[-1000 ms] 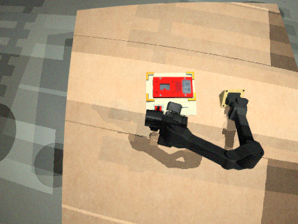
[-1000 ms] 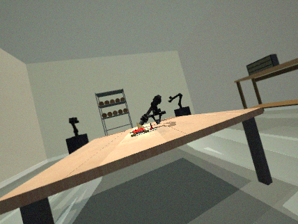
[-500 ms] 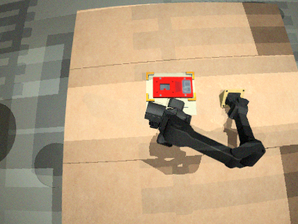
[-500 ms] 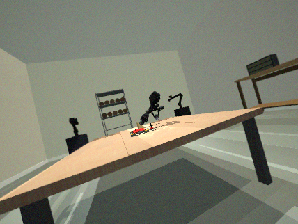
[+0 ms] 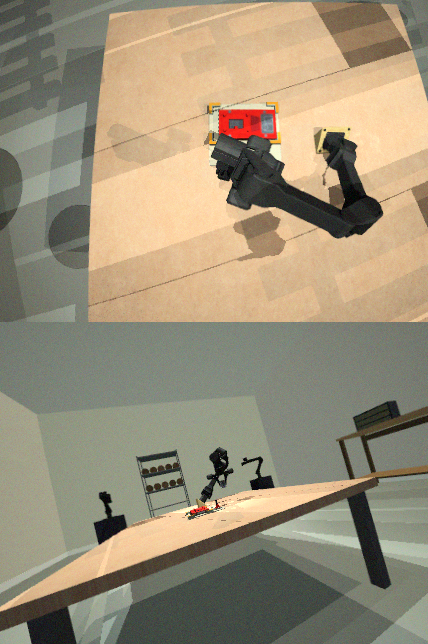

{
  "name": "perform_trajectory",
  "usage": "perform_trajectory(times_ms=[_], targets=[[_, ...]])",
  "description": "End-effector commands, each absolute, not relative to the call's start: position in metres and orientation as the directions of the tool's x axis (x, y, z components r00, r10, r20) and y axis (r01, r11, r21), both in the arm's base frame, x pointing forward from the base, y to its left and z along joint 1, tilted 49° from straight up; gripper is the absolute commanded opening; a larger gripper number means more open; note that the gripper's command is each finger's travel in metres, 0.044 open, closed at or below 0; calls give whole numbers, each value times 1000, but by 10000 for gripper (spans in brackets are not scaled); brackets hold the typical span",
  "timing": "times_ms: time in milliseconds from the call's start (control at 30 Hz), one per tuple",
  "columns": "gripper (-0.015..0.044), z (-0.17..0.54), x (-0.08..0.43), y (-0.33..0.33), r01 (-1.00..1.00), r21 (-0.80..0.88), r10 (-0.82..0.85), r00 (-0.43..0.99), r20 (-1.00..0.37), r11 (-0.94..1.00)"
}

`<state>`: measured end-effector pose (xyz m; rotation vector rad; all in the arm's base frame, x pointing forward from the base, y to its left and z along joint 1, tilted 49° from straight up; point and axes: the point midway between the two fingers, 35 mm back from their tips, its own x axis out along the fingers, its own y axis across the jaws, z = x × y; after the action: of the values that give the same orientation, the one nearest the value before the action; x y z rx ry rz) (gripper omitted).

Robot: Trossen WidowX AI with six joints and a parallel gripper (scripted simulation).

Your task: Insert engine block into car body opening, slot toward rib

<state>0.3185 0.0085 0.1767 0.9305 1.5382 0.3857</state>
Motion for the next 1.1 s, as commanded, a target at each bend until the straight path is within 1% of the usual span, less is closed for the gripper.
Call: perform_trajectory(times_ms=[0,100,300,567,733,1067], targets=[[0,183,317,2,337,709,736,64,-674,619],[0,181,318,4,337,709,740,52,-671,619],[0,165,320,21,336,709,757,-21,-653,621],[0,167,319,19,277,717,746,3,-666,640],[0,168,316,20,264,714,718,102,-689,648],[0,166,306,24,256,701,592,391,-705,666]])
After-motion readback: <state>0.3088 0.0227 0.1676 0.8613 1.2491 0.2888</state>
